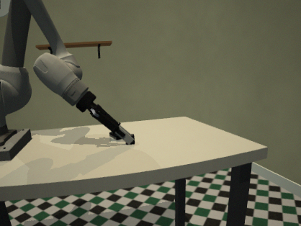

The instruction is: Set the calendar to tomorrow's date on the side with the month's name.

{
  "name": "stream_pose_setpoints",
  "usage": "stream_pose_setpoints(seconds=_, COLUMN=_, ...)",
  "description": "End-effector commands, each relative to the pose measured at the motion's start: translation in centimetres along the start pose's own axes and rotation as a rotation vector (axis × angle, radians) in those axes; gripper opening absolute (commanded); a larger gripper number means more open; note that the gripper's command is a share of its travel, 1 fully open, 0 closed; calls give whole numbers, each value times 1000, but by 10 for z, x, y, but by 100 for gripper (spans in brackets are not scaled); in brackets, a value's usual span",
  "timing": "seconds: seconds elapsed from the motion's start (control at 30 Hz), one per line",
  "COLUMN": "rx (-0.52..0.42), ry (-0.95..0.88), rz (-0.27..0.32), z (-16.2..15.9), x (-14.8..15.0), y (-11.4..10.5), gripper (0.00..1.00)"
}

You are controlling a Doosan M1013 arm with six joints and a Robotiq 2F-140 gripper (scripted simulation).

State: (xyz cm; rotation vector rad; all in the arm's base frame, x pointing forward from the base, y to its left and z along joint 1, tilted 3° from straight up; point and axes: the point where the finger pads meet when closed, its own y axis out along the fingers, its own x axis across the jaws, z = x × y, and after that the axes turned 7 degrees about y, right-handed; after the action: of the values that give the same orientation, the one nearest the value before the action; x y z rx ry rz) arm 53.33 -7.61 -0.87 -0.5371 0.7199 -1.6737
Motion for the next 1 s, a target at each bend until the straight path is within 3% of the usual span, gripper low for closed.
stream_pose_setpoints(seconds=0.0, rx=0, ry=0, rz=0, z=0, x=0, y=0, gripper=17)
stream_pose_setpoints(seconds=0.57, rx=0, ry=0, rz=0, z=2, x=0, y=-2, gripper=17)
stream_pose_setpoints(seconds=0.97, rx=0, ry=0, rz=0, z=23, x=-3, y=-24, gripper=17)
